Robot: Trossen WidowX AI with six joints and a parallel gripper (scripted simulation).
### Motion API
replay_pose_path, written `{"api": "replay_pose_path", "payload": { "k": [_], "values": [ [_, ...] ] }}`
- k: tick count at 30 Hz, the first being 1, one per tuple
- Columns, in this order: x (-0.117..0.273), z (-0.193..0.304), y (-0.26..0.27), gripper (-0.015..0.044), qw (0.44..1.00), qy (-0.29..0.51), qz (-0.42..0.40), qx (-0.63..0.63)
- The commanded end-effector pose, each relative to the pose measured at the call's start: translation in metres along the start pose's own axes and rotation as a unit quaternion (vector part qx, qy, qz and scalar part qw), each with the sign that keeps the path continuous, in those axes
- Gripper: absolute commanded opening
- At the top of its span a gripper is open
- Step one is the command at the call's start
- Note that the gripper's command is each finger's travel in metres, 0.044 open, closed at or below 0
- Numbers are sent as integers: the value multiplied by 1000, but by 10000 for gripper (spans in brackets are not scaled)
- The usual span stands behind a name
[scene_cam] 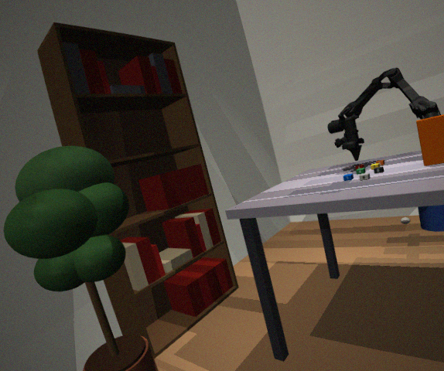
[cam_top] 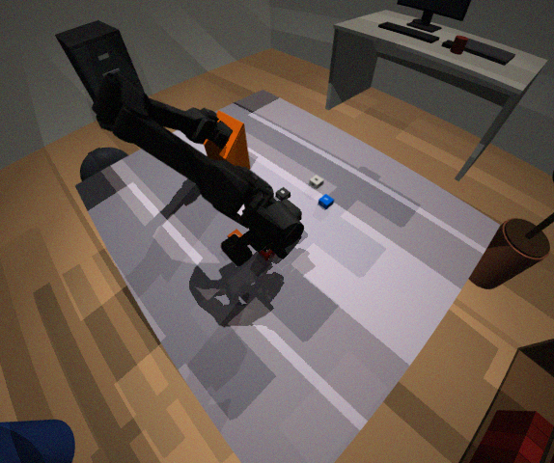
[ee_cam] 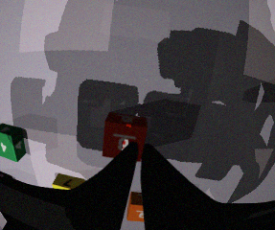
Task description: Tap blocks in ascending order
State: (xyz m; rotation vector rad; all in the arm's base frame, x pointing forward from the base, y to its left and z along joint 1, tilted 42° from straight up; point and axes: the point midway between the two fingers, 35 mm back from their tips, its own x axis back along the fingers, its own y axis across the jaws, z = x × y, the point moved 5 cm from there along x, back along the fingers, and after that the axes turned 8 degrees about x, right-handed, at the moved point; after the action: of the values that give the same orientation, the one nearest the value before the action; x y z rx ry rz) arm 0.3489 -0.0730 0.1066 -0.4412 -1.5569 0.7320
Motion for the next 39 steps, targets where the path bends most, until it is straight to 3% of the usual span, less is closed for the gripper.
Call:
{"api": "replay_pose_path", "payload": {
  "k": [1, 20, 24, 29, 34, 39],
  "values": [
    [-10, 3, 2, 20, 1000, 6, -3, 5],
    [-28, 4, 2, 20, 1000, 6, -2, 5],
    [0, 3, 2, 20, 1000, 6, -3, 4],
    [5, 3, 2, 20, 1000, 6, -3, 5],
    [79, 1, 2, 20, 1000, 6, -5, 5],
    [83, 2, 2, 20, 1000, 6, -5, 5]
  ]
}}
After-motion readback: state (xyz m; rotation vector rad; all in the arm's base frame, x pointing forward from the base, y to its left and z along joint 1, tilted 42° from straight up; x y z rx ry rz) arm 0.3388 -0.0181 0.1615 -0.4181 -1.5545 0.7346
